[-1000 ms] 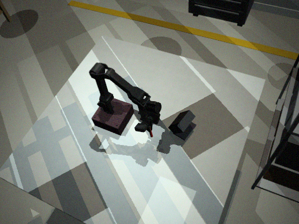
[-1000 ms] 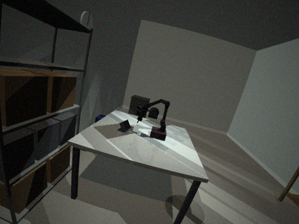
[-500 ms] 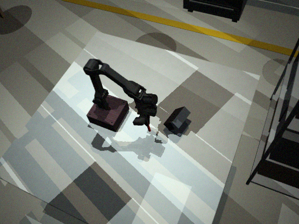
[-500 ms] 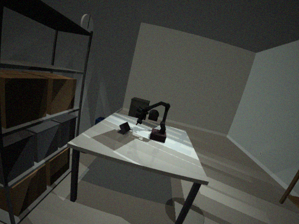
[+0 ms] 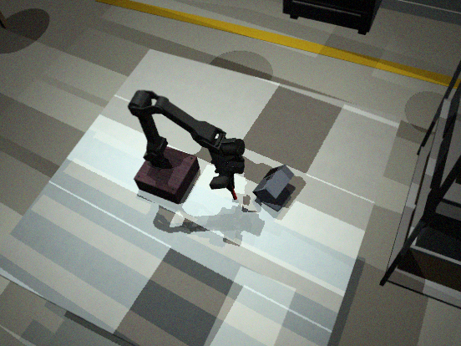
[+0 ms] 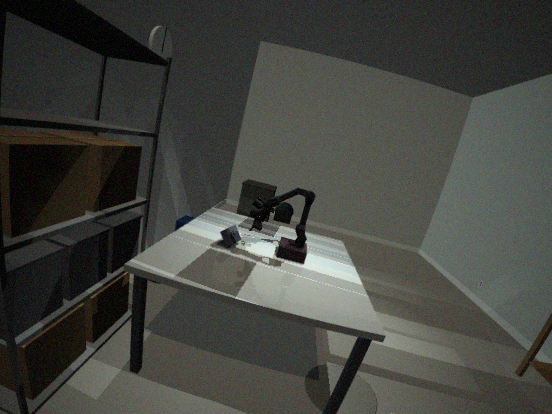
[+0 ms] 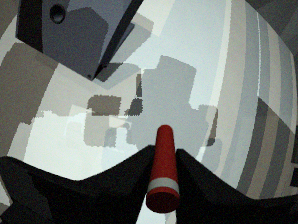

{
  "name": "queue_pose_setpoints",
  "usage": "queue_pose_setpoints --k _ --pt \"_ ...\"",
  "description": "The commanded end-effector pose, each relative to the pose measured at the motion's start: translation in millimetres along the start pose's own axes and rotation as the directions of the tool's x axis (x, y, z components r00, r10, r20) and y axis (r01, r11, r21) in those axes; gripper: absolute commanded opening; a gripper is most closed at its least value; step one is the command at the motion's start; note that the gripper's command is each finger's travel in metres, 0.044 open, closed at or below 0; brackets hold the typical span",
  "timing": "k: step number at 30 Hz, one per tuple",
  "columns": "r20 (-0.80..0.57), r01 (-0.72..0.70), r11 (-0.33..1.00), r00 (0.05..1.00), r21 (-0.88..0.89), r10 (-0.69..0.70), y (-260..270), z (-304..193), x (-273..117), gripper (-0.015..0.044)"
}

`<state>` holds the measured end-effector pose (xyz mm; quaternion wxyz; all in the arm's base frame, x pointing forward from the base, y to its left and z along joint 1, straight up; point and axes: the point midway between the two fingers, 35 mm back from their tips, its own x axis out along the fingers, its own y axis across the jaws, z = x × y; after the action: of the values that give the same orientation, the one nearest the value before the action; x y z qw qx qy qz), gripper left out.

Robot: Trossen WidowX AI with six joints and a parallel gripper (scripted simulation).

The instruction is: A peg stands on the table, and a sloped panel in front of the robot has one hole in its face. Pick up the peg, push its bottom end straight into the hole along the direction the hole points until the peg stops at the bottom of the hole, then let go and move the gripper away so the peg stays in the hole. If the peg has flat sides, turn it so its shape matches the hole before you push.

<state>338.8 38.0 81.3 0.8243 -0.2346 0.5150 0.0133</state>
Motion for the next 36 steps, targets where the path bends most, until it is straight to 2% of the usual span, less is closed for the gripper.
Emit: queue_pose_setpoints --k 1,36 --pt "0.010 0.007 0.999 1.000 -0.032 -0.007 6 -1 -1 0.0000" --pt "0.168 0.073 0.974 0.985 -0.212 -0.037 46 16 -19 0.0000"
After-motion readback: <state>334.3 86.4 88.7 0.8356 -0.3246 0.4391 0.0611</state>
